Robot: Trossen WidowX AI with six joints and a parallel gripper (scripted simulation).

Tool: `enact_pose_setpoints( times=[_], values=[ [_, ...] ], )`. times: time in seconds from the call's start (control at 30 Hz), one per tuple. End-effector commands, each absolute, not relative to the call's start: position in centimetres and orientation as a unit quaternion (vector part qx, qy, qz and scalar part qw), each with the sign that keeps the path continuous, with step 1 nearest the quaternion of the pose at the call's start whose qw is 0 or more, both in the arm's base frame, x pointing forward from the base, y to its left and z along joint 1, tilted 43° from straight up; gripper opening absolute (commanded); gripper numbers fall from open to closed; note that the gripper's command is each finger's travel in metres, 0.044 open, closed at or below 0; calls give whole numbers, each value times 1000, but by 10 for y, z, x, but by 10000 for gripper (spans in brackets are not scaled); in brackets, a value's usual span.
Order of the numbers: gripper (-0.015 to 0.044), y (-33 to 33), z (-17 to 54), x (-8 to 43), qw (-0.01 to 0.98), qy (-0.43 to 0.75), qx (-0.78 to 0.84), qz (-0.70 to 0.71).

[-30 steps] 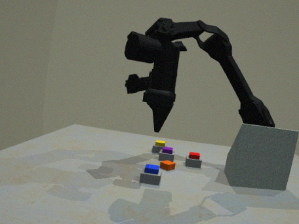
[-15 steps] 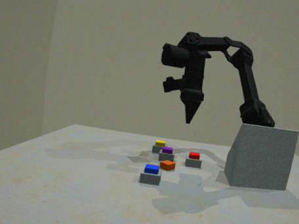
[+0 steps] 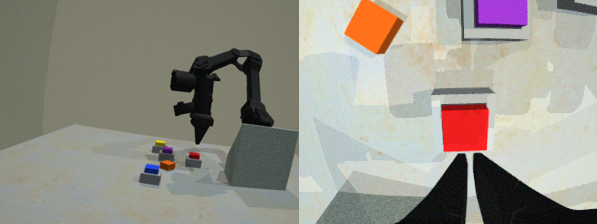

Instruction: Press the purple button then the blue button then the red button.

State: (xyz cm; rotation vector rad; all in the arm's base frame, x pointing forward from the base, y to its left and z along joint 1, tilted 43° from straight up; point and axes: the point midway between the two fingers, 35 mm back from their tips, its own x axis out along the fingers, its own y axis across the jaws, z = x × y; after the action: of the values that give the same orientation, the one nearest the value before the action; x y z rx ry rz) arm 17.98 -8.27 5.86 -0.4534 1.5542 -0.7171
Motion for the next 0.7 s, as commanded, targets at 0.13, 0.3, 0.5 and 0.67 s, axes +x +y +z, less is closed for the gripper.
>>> enact_pose_setpoints(
  times=[0.13,0.3,0.5,0.67],
  values=[
    [20,-92,49,180,638,674,-202,-312],
    [20,-97,44,179,639,674,-202,-311],
    [20,-103,37,178,638,674,-202,-312],
    [20,-109,31,177,638,674,-202,-312]
  ],
)
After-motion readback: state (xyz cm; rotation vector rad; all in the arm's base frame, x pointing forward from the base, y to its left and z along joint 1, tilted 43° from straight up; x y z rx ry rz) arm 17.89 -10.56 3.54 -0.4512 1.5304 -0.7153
